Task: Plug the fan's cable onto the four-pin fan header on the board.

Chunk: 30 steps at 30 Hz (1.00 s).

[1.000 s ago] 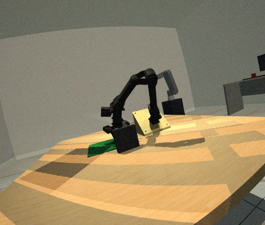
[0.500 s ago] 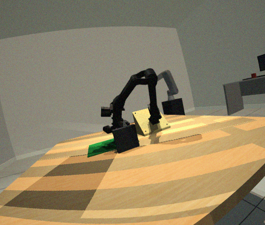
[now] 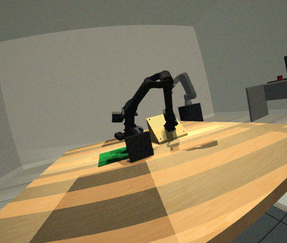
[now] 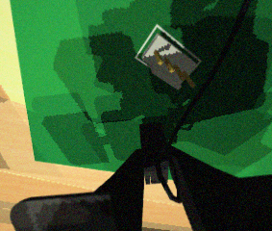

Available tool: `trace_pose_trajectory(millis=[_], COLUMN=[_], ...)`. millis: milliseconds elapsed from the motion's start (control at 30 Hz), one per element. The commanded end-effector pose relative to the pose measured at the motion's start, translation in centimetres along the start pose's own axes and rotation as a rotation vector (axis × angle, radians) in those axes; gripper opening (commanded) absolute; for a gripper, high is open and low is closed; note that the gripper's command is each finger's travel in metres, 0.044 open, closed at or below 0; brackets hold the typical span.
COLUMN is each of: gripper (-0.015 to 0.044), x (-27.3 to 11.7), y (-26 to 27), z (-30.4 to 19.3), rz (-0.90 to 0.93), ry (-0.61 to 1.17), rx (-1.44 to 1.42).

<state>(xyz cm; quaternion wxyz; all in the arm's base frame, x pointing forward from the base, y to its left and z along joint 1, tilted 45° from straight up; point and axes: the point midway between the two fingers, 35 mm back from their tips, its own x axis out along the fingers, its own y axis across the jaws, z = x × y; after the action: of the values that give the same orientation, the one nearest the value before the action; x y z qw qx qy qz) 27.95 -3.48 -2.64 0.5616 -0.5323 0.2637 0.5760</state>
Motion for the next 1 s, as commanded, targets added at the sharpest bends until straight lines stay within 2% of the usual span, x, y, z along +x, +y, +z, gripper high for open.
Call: trace_pose_trajectory(millis=[0,833,967], gripper=[0.0,0.0,0.0], x=[-0.9,-8.3,-8.5], y=[-0.3,0.0,0.1], z=[-0.6,-3.7,-3.8], rz=[-0.007,-0.004,-0.003], ry=[0.006,0.008,0.004], rx=[-0.004,0.0,0.023])
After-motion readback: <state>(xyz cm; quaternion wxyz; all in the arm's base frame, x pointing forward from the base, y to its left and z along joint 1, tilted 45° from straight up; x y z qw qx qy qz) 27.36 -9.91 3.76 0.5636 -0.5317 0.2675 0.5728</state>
